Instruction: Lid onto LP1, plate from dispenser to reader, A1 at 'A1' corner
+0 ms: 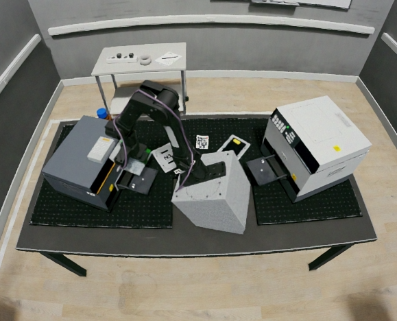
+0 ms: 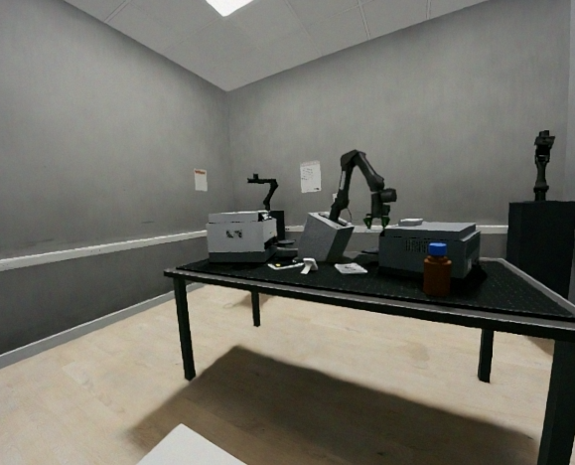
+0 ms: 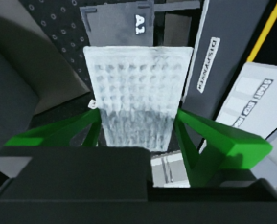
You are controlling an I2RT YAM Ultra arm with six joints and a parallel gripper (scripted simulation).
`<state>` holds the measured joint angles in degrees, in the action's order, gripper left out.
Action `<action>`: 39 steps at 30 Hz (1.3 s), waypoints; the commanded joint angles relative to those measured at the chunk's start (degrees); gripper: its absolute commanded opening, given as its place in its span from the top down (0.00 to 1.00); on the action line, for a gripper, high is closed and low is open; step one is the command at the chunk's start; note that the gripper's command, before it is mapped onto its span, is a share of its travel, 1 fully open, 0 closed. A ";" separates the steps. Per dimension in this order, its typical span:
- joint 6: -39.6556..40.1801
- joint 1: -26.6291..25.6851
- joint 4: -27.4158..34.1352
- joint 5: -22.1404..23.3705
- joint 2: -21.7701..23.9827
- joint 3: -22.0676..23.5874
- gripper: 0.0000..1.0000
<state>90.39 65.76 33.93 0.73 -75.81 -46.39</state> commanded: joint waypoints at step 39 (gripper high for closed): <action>-1.62 -18.93 3.77 1.89 -8.97 -6.20 0.14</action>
<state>89.65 48.38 36.45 2.13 -83.85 -50.72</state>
